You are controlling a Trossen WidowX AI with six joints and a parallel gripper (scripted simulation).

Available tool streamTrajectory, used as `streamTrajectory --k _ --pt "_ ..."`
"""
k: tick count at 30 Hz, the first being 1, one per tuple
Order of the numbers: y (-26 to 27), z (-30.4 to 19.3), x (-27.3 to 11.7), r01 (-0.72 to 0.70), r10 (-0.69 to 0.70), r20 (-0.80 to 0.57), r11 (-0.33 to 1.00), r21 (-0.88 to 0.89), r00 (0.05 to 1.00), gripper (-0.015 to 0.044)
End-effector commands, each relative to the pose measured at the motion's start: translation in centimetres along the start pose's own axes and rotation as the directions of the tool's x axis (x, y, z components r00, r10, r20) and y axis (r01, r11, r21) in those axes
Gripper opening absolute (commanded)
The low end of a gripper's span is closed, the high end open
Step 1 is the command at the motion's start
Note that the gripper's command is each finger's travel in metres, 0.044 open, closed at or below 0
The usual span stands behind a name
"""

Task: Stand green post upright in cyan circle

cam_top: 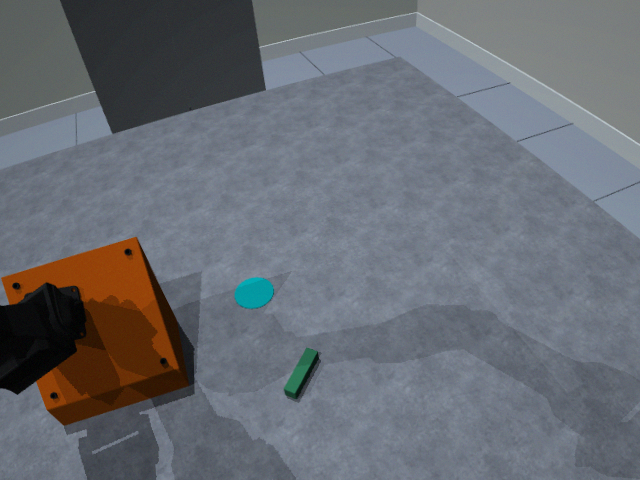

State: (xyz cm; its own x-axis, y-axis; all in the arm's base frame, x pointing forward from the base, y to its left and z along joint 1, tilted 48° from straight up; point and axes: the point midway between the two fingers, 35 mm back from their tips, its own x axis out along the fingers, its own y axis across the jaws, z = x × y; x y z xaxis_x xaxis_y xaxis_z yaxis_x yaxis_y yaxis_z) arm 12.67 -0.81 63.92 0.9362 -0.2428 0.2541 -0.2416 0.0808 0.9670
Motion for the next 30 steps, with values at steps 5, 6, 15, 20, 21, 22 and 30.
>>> streamTrajectory --k 5,6,15,20,21,22,30 --pt "-1.1 1.6 1.1 0.033 -0.033 0.003 0.999 -0.002 0.999 0.0269" --pt "-1.7 2.2 1.6 0.049 -0.049 0.004 0.999 -0.004 0.999 0.0242" --pt "-8.7 6.1 7.0 0.243 -0.244 -0.009 0.968 -0.067 0.970 0.0233" --pt "-13.5 7.3 9.7 0.367 -0.372 -0.001 0.917 -0.157 0.928 0.0233" --pt "-14.6 7.4 10.2 0.393 -0.399 0.000 0.902 -0.179 0.917 0.0233" --pt "-15.6 7.5 10.7 0.419 -0.427 0.000 0.885 -0.203 0.904 0.0233" --pt "-24.7 6.9 13.6 0.584 -0.645 0.003 0.689 -0.429 0.764 0.0233"
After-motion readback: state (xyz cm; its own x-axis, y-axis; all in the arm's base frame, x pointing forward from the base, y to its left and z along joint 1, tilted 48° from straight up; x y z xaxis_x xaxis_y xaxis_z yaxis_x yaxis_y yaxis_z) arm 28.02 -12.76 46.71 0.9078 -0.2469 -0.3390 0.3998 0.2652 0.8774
